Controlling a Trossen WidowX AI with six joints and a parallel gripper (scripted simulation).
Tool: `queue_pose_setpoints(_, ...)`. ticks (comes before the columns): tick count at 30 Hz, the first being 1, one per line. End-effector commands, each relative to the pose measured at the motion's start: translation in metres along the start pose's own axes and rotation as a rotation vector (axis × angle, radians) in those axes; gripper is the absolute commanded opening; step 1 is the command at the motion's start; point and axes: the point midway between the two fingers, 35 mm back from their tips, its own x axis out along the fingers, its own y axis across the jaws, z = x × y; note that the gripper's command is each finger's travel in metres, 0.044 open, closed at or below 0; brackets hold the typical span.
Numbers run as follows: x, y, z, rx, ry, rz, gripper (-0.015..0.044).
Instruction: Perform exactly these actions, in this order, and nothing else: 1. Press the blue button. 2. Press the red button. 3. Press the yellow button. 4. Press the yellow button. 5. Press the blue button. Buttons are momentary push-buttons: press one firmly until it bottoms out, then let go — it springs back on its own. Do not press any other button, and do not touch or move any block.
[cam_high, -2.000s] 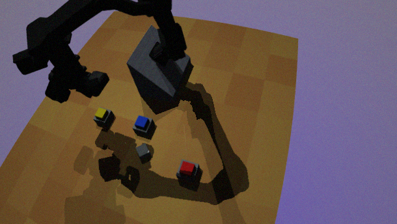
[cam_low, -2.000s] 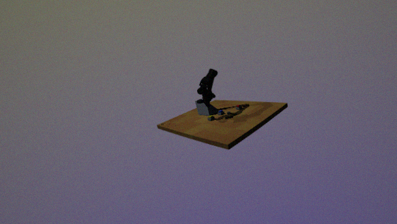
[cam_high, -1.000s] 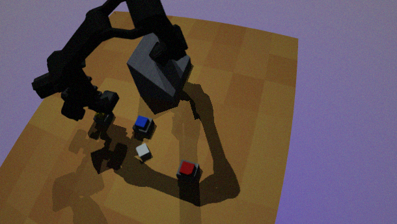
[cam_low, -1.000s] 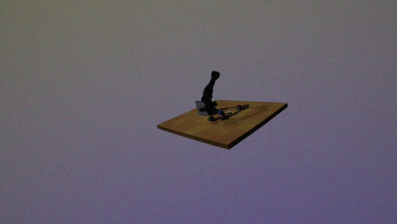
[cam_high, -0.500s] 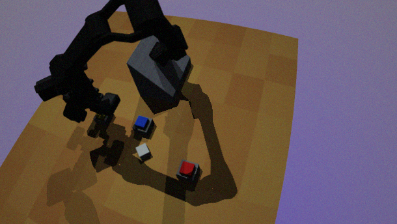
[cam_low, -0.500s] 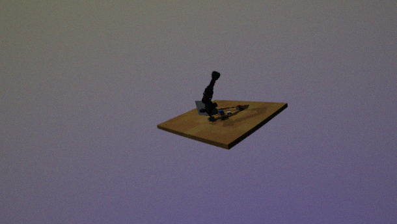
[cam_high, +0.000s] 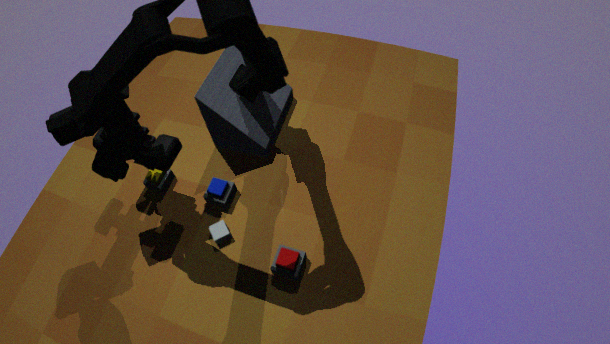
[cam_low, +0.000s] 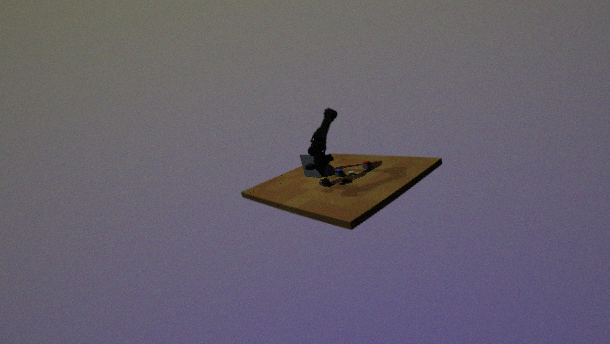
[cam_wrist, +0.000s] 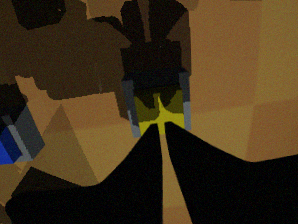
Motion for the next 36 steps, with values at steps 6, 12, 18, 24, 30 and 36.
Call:
queue_pose_setpoints(6, -0.006, -0.001, 0.002, -0.009, -0.005, -0.009, 0.002)
queue_pose_setpoints(12, 0.004, -0.001, 0.003, -0.009, -0.005, -0.009, 0.002)
queue_pose_setpoints(18, 0.013, -0.001, 0.003, -0.009, -0.005, -0.008, 0.002)
queue_pose_setpoints(24, 0.022, -0.001, 0.002, -0.009, -0.005, -0.008, 0.002)
queue_pose_setpoints(30, 0.022, -0.001, 0.002, -0.009, -0.005, -0.008, 0.002)
queue_pose_setpoints(36, 0.022, -0.001, 0.002, -0.009, -0.005, -0.008, 0.002)
